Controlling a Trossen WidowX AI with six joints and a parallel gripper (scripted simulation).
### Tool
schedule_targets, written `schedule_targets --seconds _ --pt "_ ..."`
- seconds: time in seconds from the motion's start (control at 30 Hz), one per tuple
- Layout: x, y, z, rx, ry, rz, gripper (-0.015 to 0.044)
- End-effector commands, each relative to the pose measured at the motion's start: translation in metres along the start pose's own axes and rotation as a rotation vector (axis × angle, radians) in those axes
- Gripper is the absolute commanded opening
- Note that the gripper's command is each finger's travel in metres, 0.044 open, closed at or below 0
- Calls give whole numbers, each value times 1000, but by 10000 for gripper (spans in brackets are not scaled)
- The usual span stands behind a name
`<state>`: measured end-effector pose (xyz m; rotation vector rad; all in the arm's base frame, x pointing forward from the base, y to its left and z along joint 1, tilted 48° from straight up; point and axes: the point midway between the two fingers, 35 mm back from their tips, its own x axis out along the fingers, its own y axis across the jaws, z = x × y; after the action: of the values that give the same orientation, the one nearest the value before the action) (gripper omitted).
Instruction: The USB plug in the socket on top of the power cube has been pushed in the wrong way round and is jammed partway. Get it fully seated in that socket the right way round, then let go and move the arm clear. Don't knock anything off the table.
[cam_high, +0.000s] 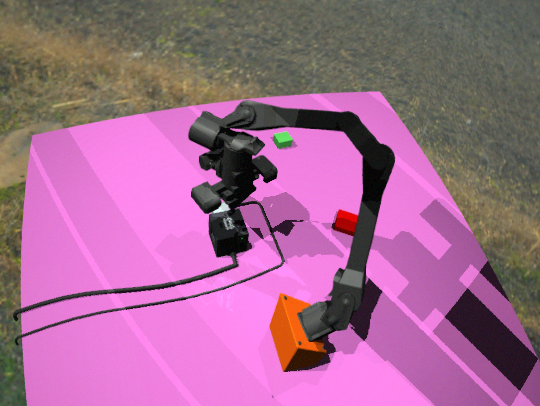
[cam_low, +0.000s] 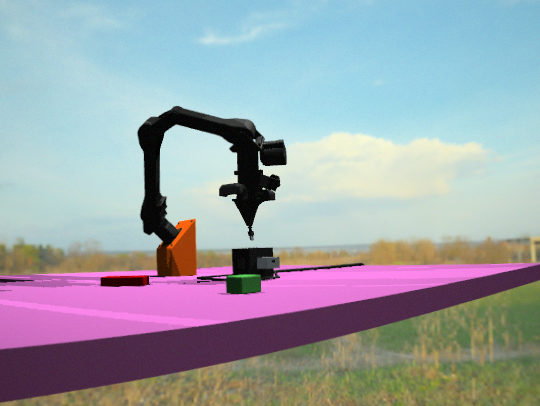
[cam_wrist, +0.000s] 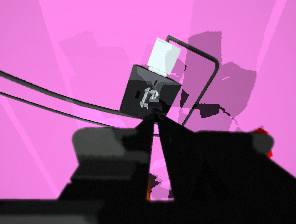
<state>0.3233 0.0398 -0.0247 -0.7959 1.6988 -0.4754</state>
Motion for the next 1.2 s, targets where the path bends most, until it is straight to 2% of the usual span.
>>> schedule_targets --seconds 0.0,1.17 --pt "0 0 0 104 1 0 0" --pt "0 0 0 1020 1 -1 0"
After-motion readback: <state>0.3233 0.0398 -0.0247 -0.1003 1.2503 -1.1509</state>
